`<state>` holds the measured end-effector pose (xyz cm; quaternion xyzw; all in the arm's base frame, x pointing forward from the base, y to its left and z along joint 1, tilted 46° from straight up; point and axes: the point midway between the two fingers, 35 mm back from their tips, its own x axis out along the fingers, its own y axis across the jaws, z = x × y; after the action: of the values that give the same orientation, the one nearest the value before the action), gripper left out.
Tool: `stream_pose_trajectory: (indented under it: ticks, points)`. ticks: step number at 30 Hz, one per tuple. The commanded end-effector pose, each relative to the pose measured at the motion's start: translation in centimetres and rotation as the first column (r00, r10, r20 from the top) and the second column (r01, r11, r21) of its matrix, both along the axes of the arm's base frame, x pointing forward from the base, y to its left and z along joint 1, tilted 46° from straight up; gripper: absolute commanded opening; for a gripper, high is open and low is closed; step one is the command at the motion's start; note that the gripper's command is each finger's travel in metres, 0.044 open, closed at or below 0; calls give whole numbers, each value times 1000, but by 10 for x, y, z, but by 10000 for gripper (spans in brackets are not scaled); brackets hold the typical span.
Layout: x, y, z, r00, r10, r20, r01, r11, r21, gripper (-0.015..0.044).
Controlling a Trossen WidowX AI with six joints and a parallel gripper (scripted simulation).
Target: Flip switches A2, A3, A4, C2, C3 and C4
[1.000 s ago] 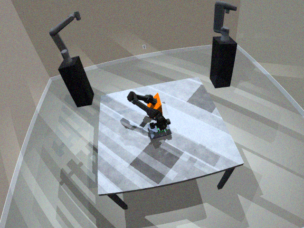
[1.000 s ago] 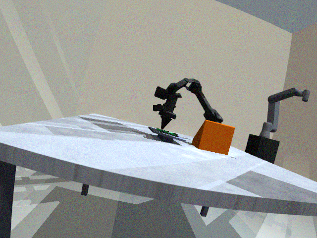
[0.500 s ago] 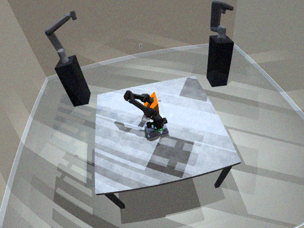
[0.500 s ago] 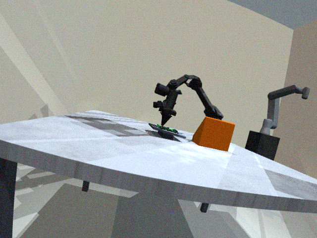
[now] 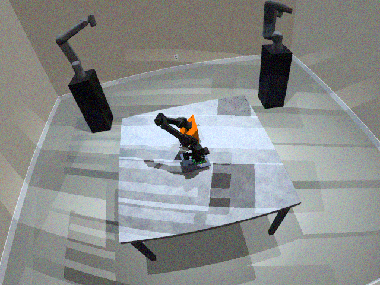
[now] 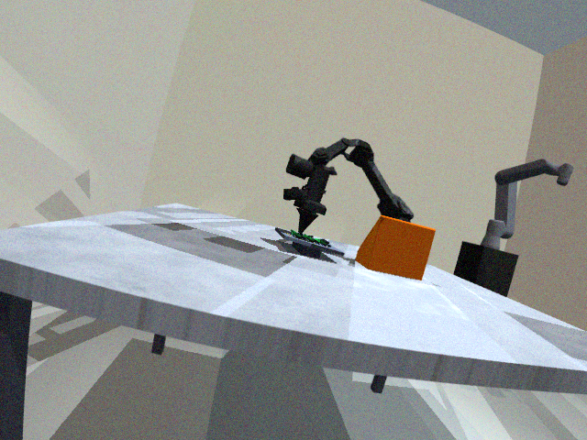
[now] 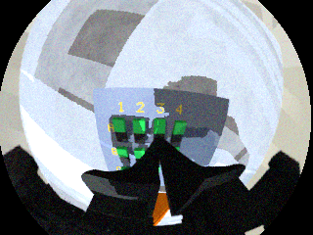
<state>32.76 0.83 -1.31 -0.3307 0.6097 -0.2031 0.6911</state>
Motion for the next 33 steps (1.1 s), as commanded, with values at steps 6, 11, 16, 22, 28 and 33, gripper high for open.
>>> stream_pose_trajectory:
  ticks: [6,11,16,22,28,33]
  points:
    - [-1,-2,-2,1000,3,-7,-3,1000,-8,0]
    - [-1,-3,-2,1000,3,-7,-3,1000,-8,0]
    - [-1,-3,-3,1000,3,-7,-3,1000,-8,0]
    - [-1,-4,-3,1000,3,-7,-3,1000,-8,0]
    - [0,0,-1,1000,1,-1,-1,1000,-1,0]
    - [-9,41,41,1000,-15,-25,15,1000,-7,0]
